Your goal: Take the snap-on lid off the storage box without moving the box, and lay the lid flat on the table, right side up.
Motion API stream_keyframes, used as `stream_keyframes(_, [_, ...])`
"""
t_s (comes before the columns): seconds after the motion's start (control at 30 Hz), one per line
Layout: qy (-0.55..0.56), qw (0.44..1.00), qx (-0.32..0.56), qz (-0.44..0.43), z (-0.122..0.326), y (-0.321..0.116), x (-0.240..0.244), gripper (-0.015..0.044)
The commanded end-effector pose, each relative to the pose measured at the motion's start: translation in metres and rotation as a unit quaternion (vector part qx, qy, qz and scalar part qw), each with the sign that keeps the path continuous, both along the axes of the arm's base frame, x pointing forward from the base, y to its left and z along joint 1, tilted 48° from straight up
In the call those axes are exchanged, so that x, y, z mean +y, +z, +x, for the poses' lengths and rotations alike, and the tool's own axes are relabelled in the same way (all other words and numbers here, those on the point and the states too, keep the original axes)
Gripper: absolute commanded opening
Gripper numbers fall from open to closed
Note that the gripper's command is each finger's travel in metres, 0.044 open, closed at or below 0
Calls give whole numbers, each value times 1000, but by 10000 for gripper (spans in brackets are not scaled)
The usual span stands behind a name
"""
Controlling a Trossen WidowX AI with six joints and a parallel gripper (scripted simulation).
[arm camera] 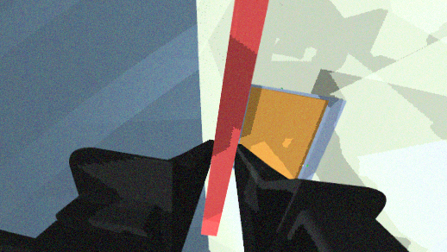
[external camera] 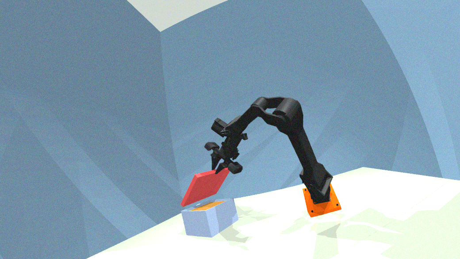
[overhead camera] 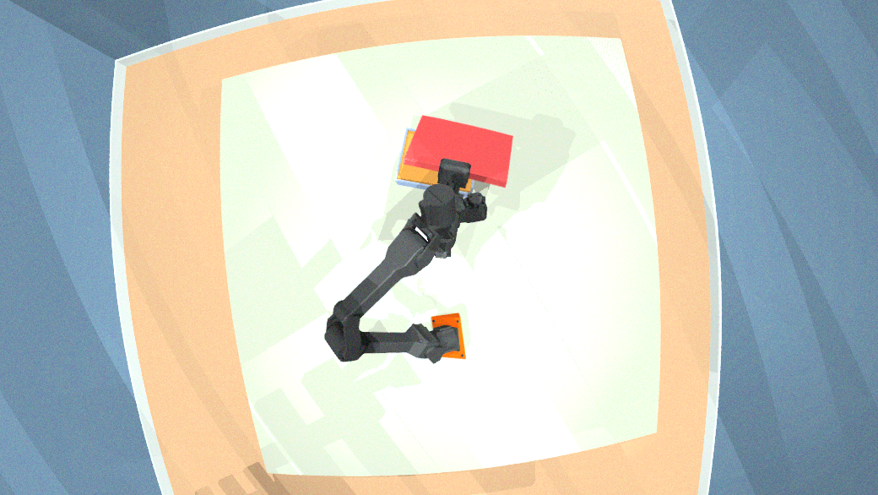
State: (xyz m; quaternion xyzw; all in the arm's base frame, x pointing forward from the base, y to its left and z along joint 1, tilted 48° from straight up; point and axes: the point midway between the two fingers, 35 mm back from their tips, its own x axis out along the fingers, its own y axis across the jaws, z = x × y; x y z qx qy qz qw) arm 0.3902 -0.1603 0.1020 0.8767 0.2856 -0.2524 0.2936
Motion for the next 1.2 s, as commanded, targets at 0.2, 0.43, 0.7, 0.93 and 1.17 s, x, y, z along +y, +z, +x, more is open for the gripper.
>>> stream_keyframes(0.2, [0,1000,-1,0,-8,-15,-14,0])
stream_keyframes(0.43, [0,1000,-1,-1,-13,-24,-23,0])
stream_keyframes(0.7, [0,1000,-1,-1,-19,-35,-33,0])
stream_keyframes(0.93, [0,1000,-1,-1,-25,-44,-42,0])
stream_keyframes(1.17, [0,1000,-1,-2,-31,-53,-51,0])
